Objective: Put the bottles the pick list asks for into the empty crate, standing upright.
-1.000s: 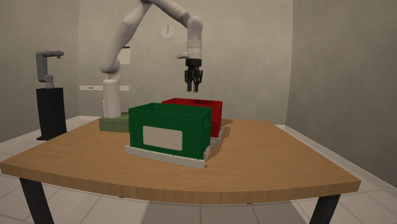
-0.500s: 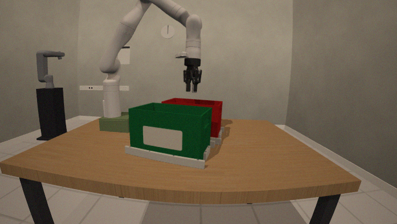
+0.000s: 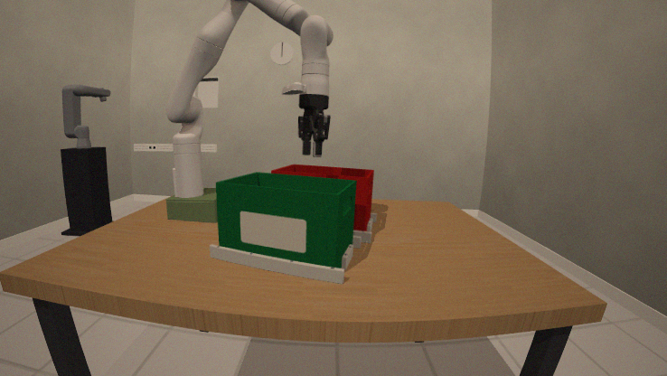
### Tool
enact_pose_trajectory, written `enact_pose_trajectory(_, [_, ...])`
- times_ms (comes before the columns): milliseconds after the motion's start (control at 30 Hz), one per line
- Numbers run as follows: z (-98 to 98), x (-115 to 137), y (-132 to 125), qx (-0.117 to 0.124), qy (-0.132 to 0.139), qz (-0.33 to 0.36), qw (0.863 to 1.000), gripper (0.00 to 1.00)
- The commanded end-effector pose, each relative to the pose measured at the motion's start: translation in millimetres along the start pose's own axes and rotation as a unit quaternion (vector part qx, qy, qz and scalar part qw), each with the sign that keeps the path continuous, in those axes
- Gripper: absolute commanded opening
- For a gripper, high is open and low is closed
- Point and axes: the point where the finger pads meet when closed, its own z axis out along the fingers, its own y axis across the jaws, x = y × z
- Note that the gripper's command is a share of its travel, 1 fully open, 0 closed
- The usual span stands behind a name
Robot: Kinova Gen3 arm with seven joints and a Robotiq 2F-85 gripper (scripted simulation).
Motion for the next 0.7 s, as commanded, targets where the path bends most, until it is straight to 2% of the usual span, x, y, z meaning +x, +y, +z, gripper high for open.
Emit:
enact_pose_trajectory(0, [-0.8, 10.0, -9.4, 0.001, -0.001, 0.000, 1.000, 0.67])
enact_pose_trajectory(667, [-0.7, 78.6, -67.9, 0.001, -0.001, 0.000, 1.000, 0.67])
